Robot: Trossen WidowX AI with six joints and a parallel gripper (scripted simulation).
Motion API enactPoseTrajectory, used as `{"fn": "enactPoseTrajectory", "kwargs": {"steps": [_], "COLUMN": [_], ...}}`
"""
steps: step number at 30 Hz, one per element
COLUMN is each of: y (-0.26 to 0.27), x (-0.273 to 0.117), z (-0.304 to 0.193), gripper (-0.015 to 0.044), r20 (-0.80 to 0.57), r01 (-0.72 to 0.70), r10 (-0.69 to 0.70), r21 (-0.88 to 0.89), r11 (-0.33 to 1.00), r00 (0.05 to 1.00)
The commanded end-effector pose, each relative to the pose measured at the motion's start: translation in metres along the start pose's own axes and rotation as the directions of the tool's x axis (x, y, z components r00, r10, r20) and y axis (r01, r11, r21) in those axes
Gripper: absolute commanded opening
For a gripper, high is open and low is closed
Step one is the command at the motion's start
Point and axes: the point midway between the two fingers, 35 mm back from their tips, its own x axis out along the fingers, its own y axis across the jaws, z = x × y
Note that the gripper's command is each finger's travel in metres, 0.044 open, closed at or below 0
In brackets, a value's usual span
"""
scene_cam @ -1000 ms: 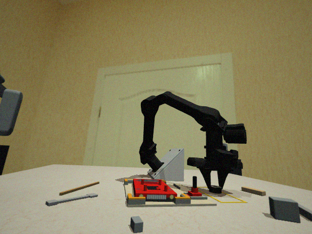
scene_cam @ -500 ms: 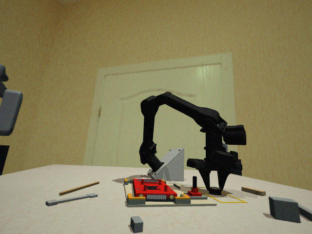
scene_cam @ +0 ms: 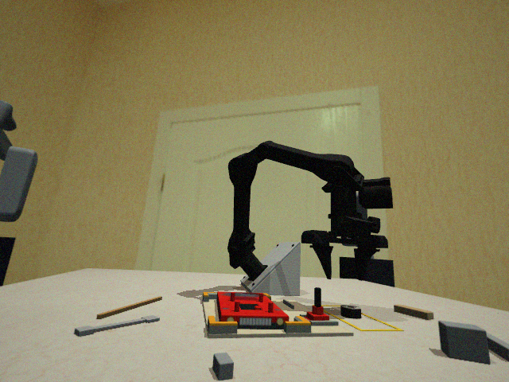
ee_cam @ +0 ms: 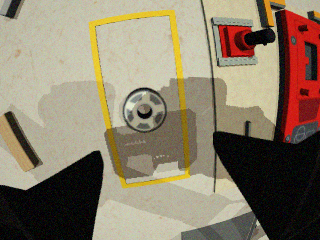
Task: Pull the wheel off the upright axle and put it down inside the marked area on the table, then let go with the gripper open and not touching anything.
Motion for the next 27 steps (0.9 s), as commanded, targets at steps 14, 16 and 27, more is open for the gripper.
{"fn": "enactPoseTrajectory", "kwargs": {"steps": [14, 16, 27], "y": [-0.029, -0.029, -0.029], "x": [-0.044, -0.044, -0.044], "z": [-0.071, -0.071, -0.071], "gripper": [0.0440, 0.0440, 0.0440], "r20": [-0.007, -0.007, -0.007], "r01": [0.002, 0.002, 0.002], "r10": [-0.002, -0.002, -0.002], "r21": [-0.008, -0.008, -0.008], "r11": [1.000, 1.000, 1.000], "r00": [1.000, 1.000, 1.000]}}
